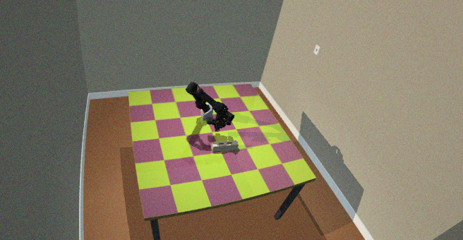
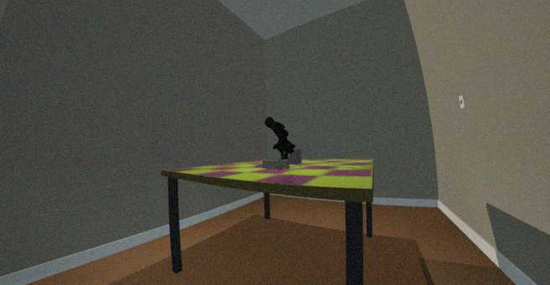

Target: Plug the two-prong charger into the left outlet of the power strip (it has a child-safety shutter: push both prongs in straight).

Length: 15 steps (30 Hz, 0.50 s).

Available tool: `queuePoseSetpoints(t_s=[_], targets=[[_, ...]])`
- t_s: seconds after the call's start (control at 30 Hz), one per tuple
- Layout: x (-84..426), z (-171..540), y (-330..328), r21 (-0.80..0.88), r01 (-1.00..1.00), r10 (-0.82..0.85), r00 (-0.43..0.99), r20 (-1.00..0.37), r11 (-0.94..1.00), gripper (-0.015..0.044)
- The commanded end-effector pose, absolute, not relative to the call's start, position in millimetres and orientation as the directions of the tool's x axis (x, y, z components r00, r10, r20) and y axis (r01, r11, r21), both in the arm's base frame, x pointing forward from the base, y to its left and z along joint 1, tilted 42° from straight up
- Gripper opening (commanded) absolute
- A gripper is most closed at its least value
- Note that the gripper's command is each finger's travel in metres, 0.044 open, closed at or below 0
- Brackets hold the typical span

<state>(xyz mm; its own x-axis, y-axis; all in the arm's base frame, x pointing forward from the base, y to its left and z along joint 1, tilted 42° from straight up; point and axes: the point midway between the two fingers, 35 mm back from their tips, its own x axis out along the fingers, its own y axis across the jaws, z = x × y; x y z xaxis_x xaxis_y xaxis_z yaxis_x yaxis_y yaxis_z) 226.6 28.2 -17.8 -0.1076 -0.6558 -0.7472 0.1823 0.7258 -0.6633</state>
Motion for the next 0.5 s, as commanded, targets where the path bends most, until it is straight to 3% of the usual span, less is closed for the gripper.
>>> queuePoseSetpoints(t_s=[0.0,0.47], targets=[[228.2,-16.1,32.2,-0.659,0.186,-0.651,-0.106,-0.751,0.729,0.0000],[241.9,-36.5,35.9,-0.661,0.141,-0.653,-0.106,-0.750,0.737,0.0000]])
